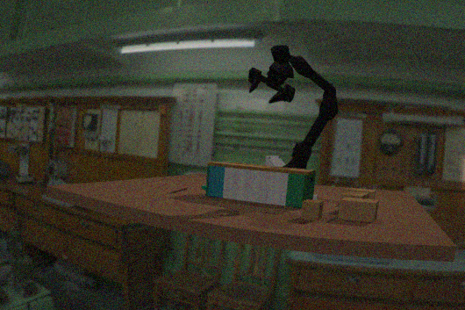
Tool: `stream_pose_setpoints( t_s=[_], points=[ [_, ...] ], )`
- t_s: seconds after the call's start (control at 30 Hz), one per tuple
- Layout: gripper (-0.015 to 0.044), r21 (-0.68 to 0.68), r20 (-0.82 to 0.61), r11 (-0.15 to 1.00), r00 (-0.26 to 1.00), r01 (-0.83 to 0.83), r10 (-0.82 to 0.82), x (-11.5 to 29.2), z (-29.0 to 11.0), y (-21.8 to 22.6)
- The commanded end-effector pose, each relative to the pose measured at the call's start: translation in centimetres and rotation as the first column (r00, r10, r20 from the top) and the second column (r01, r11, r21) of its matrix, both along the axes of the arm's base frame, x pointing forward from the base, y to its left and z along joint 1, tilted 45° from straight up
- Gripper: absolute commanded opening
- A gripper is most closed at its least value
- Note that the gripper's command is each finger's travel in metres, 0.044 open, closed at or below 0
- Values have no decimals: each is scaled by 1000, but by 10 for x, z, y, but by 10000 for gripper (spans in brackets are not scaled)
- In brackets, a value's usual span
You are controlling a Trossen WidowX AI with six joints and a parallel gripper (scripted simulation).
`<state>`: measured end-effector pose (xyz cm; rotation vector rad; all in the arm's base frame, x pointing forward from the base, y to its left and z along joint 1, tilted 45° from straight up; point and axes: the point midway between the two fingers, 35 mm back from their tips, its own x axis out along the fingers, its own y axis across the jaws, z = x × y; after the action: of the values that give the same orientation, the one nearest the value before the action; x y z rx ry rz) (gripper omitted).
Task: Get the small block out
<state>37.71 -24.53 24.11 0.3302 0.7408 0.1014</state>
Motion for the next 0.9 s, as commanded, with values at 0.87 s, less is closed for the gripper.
stream_pose_setpoints(
  t_s=[0.87],
  points=[
    [400,-302,52,223,217,-927,975,-95,-189,87]
  ],
)
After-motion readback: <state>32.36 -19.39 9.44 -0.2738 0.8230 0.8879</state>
